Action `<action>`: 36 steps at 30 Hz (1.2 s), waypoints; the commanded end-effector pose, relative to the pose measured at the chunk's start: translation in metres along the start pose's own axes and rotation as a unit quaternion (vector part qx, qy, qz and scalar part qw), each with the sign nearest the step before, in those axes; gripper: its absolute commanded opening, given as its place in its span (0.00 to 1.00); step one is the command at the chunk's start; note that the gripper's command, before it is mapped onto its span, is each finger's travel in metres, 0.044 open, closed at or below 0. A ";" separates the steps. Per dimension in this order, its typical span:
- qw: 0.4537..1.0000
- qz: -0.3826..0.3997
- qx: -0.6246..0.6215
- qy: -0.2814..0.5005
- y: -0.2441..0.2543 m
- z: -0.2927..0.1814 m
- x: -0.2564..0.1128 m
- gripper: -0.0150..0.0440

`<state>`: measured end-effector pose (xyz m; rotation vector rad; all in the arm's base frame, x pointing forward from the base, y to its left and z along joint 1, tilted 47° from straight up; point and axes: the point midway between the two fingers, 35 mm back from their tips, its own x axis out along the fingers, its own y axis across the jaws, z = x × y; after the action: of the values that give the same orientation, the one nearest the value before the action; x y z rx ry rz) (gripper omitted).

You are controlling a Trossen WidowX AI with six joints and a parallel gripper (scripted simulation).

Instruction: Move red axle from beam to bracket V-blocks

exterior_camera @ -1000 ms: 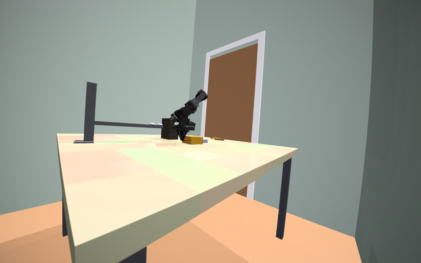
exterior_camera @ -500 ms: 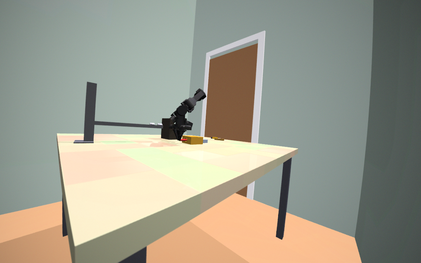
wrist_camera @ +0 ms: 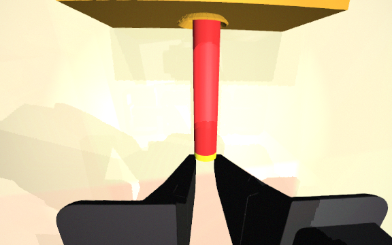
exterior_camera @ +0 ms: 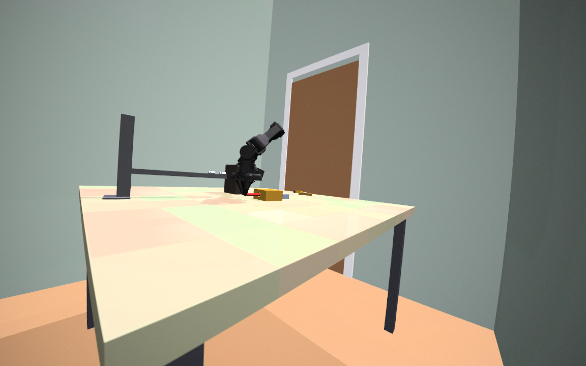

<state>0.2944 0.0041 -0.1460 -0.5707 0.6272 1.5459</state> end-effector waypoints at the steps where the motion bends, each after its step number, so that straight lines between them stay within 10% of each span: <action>1: 1.000 0.000 -0.003 0.002 -0.001 -0.007 0.000 0.25; 36: 1.000 0.000 -0.002 0.000 -0.001 -0.036 0.013 0.25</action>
<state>0.2937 -0.0122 -0.1791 -0.5840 0.6218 1.5520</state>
